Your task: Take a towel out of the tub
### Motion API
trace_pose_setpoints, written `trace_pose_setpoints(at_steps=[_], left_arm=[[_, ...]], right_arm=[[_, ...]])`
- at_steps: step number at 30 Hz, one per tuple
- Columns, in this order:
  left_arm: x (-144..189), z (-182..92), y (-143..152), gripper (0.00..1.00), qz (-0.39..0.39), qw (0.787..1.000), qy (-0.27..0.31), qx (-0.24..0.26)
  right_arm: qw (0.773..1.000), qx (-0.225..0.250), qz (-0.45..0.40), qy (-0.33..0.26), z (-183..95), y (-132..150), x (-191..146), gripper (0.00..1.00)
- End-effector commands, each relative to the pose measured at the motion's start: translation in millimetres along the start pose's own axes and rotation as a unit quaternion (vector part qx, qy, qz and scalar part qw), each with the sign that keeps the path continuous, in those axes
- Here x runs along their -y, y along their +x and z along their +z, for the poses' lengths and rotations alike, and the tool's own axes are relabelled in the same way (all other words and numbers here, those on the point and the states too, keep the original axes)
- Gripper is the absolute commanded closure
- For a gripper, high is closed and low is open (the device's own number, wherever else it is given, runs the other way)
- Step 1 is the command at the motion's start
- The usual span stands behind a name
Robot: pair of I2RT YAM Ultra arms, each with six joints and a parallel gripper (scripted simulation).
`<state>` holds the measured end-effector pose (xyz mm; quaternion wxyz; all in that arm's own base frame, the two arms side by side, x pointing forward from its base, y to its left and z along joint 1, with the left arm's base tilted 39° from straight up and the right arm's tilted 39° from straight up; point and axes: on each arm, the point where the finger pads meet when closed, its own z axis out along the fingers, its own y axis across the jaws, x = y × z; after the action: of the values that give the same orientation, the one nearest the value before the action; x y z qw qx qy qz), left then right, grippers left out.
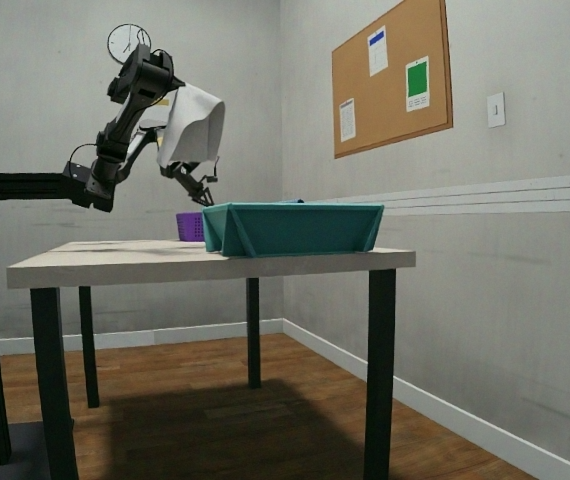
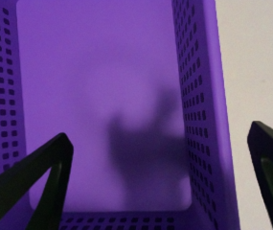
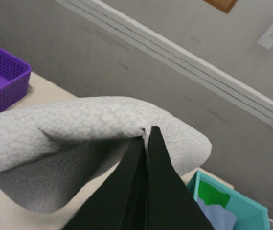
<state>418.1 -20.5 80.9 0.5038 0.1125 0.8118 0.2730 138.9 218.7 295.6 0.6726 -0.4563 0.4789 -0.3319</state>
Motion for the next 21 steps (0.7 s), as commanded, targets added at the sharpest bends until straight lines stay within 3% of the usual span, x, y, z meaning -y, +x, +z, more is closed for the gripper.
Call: trace_pose_setpoints(at_steps=[1,21], left_arm=[[0.2,-1.1,-6.5,0.0,-0.004,1.0,0.0,0.008],[0.2,-1.1,-6.5,0.0,-0.004,1.0,0.0,0.008]], right_arm=[[0.985,-0.076,0.016,0.154,-6.2,-11.9,-4.9,0.99],[0.986,-0.076,0.015,0.145,-6.2,-11.9,-4.9,0.99]])
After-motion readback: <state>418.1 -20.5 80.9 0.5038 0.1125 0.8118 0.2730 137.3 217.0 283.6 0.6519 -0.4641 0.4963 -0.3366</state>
